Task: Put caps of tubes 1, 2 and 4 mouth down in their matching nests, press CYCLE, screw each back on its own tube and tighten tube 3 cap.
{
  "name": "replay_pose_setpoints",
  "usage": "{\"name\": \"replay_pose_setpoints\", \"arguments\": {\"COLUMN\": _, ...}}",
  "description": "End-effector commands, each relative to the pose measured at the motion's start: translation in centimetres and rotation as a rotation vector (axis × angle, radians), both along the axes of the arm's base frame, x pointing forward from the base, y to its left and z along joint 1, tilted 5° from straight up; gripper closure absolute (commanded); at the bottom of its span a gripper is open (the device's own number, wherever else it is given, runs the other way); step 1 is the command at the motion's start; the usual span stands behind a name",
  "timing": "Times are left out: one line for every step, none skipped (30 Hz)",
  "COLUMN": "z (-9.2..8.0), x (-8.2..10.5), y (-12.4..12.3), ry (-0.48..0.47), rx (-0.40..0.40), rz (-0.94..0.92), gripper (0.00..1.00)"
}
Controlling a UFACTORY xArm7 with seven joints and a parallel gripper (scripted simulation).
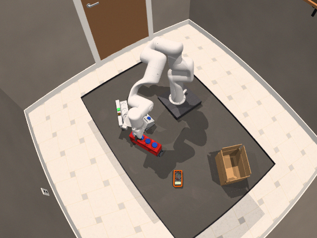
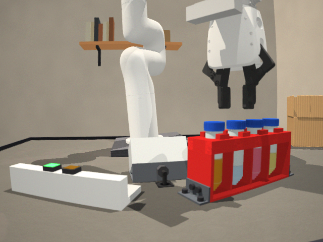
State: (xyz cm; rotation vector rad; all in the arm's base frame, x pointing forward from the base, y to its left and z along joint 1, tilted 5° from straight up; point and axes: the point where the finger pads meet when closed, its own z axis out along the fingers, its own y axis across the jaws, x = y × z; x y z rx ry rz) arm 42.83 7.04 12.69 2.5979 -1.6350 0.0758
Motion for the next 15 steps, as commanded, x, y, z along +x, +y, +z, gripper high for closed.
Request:
{"name": "replay_pose_setpoints", "arguments": {"z": -1.28, "x": 0.18, "y": -0.05, "ry": -0.004, "rx": 0.002, "rz": 0.002, "gripper": 0.54}}
{"name": "replay_pose_setpoints", "arguments": {"z": -1.58, "x": 0.18, "y": -0.08, "ry": -0.004, "rx": 0.002, "rz": 0.002, "gripper": 0.54}}
{"name": "replay_pose_setpoints", "arguments": {"z": -1.88, "x": 0.19, "y": -0.10, "ry": -0.004, "rx": 0.002, "rz": 0.002, "gripper": 0.54}}
{"name": "replay_pose_setpoints", "arguments": {"z": -2.13, "x": 0.19, "y": -0.12, "ry": -0.004, "rx": 0.002, "rz": 0.002, "gripper": 0.54}}
{"name": "replay_pose_setpoints", "arguments": {"z": -2.13, "x": 0.19, "y": -0.12, "ry": -0.004, "rx": 0.002, "rz": 0.002, "gripper": 0.54}}
{"name": "replay_pose_setpoints", "arguments": {"z": -2.13, "x": 0.19, "y": -0.12, "ry": -0.004, "rx": 0.002, "rz": 0.002, "gripper": 0.54}}
{"name": "replay_pose_setpoints", "arguments": {"z": -2.13, "x": 0.19, "y": -0.12, "ry": -0.004, "rx": 0.002, "rz": 0.002, "gripper": 0.54}}
{"name": "replay_pose_setpoints", "arguments": {"z": -2.13, "x": 0.19, "y": -0.12, "ry": -0.004, "rx": 0.002, "rz": 0.002, "gripper": 0.54}}
{"name": "replay_pose_setpoints", "arguments": {"z": -2.13, "x": 0.19, "y": -0.12, "ry": -0.004, "rx": 0.002, "rz": 0.002, "gripper": 0.54}}
{"name": "replay_pose_setpoints", "arguments": {"z": -2.13, "x": 0.19, "y": -0.12, "ry": -0.004, "rx": 0.002, "rz": 0.002, "gripper": 0.54}}
{"name": "replay_pose_setpoints", "arguments": {"z": -2.13, "x": 0.19, "y": -0.12, "ry": -0.004, "rx": 0.002, "rz": 0.002, "gripper": 0.54}}
{"name": "replay_pose_setpoints", "arguments": {"z": -2.13, "x": 0.19, "y": -0.12, "ry": -0.004, "rx": 0.002, "rz": 0.002, "gripper": 0.54}}
{"name": "replay_pose_setpoints", "arguments": {"z": -2.13, "x": 0.19, "y": -0.12, "ry": -0.004, "rx": 0.002, "rz": 0.002, "gripper": 0.54}}
{"name": "replay_pose_setpoints", "arguments": {"z": -2.13, "x": 0.19, "y": -0.12, "ry": -0.004, "rx": 0.002, "rz": 0.002, "gripper": 0.54}}
{"name": "replay_pose_setpoints", "arguments": {"z": -2.18, "x": 0.19, "y": -0.13, "ry": -0.004, "rx": 0.002, "rz": 0.002, "gripper": 0.54}}
